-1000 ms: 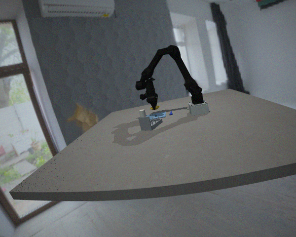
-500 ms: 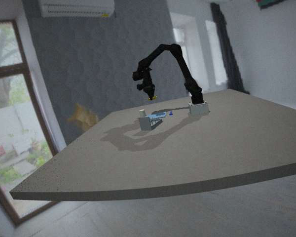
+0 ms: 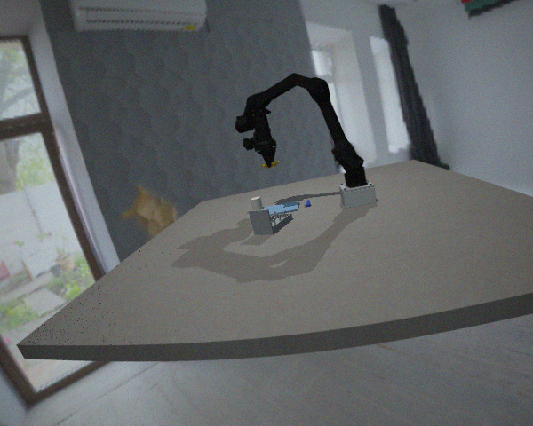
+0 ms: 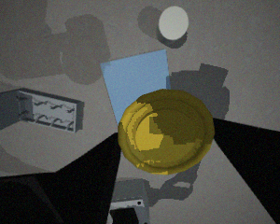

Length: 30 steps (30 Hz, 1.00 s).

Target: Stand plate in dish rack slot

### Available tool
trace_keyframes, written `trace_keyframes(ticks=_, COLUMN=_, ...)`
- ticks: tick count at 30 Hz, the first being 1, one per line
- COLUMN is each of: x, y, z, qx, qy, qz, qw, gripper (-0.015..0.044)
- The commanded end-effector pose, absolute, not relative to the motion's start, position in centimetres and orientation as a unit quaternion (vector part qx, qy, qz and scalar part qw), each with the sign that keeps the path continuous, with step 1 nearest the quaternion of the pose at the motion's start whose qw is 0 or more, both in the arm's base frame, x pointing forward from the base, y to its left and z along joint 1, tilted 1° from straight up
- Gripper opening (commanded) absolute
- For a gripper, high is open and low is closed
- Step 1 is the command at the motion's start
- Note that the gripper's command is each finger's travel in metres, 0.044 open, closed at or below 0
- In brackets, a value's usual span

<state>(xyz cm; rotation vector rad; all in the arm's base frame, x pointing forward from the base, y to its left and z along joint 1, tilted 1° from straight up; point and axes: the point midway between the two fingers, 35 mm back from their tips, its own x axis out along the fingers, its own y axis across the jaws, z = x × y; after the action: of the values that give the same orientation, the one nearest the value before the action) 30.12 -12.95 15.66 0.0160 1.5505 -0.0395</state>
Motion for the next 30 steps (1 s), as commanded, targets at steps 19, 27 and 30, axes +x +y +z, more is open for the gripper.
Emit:
trace_keyframes(ticks=19, x=25.6, y=2.0, z=15.7, qx=0.155, qy=0.681, qz=-0.157, qw=0.698, gripper=0.0)
trace_keyframes(ticks=27, x=27.1, y=2.5, z=13.8, qx=0.171, qy=0.678, qz=-0.111, qw=0.706, gripper=0.0)
trace_keyframes(ticks=30, x=28.1, y=2.8, z=12.6, qx=0.181, qy=0.673, qz=-0.079, qw=0.713, gripper=0.0)
